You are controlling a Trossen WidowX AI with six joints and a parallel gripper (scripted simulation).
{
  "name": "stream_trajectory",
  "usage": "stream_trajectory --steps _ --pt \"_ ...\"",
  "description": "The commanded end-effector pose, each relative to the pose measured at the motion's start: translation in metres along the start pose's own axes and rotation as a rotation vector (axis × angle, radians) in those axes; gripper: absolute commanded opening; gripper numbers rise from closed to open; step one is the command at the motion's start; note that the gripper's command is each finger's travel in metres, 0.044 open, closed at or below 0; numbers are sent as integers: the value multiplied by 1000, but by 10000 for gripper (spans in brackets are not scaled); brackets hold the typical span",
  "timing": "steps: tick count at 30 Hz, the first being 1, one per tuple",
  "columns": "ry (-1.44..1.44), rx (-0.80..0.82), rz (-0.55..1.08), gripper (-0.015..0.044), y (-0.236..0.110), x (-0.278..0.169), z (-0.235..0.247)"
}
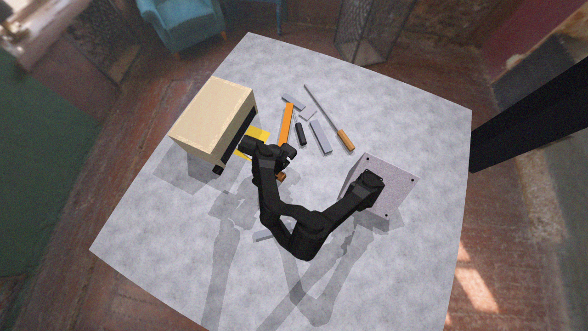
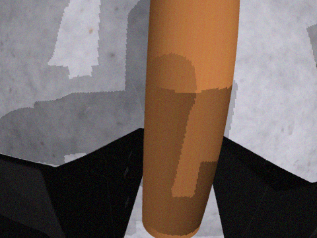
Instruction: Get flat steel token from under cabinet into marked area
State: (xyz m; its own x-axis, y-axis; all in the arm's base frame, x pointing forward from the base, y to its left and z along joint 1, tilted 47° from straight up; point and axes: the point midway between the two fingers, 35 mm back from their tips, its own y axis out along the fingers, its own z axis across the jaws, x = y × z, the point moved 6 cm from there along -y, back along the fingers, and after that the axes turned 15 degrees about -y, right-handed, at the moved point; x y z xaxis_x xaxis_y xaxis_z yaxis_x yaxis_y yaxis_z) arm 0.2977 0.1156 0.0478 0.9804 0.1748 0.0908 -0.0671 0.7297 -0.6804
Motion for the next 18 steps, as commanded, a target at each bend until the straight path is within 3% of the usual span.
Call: stream_trajectory --steps 1,18 --pt "7 0 6 0 1 -8 2" --pt "8 0 7 0 1 -26 8"
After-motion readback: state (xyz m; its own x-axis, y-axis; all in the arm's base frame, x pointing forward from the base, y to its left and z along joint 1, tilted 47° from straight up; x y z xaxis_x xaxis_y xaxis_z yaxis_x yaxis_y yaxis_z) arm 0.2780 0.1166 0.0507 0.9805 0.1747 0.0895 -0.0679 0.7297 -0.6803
